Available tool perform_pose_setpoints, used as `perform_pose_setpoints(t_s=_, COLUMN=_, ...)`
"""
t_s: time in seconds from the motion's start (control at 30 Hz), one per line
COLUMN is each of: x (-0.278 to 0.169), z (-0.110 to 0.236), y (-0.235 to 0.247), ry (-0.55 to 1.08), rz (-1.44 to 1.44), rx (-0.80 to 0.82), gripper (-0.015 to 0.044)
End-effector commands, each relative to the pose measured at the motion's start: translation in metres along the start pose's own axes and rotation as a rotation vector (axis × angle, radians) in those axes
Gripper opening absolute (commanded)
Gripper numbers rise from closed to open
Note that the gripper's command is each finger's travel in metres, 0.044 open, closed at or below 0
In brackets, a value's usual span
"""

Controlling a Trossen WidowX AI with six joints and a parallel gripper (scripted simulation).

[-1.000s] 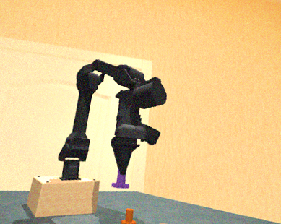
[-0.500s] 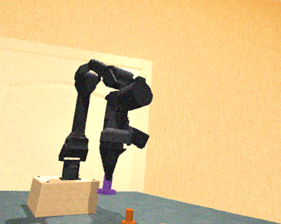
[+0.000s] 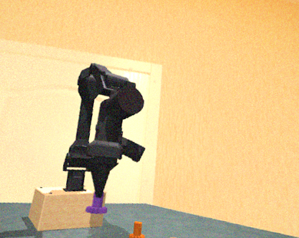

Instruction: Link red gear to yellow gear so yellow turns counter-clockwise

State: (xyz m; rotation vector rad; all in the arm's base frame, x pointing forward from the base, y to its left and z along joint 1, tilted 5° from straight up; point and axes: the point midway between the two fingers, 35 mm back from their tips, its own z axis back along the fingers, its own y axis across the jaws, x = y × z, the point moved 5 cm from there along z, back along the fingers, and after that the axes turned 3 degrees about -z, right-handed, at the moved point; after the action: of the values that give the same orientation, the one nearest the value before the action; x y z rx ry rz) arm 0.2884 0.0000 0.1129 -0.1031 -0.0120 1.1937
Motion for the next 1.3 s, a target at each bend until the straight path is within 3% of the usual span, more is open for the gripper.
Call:
perform_pose_setpoints(t_s=0.0, x=-0.009, z=-0.004, y=0.001, ry=-0.002, rz=0.001, rx=0.001, gripper=0.0000)
perform_pose_setpoints(t_s=0.73, x=-0.055, z=-0.022, y=0.001, ry=0.006, rz=0.001, rx=-0.002, gripper=0.0000)
perform_pose_setpoints(t_s=1.27, x=-0.055, z=-0.021, y=0.001, ry=0.006, rz=0.001, rx=-0.002, gripper=0.0000)
